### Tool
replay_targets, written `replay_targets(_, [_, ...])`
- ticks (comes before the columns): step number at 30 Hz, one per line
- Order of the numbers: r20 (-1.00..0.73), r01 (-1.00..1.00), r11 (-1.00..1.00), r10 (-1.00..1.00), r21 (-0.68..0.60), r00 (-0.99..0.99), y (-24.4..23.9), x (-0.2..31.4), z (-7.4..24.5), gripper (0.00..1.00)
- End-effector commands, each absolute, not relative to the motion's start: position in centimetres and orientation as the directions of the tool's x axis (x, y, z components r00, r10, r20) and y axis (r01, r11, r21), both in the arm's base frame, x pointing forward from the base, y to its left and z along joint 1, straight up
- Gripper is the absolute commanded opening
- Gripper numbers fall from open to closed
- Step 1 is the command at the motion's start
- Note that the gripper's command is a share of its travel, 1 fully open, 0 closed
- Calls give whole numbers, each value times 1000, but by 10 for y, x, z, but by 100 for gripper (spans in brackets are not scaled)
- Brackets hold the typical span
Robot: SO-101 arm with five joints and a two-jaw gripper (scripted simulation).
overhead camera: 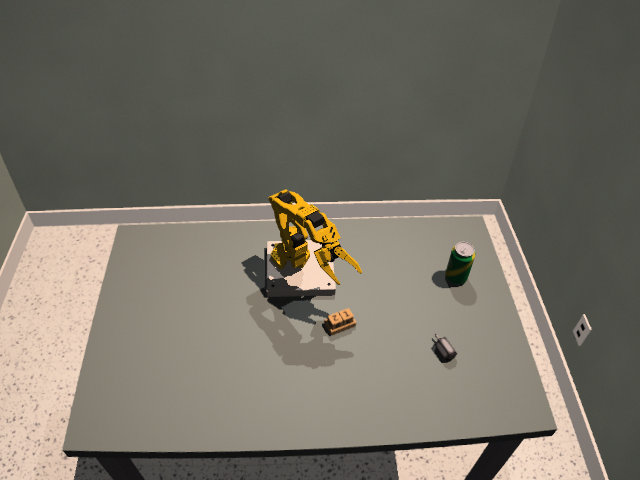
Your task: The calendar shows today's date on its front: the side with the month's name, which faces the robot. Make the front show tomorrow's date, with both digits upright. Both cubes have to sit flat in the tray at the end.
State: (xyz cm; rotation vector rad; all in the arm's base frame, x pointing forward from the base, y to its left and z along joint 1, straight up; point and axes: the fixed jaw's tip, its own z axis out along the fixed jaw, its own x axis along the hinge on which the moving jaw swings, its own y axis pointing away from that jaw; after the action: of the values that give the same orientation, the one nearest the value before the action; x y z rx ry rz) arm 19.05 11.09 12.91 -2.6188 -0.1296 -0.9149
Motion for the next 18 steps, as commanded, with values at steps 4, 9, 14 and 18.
replay_targets(4, [522,47,-915,-186,-401,832,115,189,132,35])
replay_targets(9, [468,-43,-896,-272,-443,841,116,189,132,35])
replay_targets(14, [363,-206,-841,-420,-500,832,119,189,134,35])
replay_targets(18, [272,-340,-777,-536,-530,799,121,188,135,35])
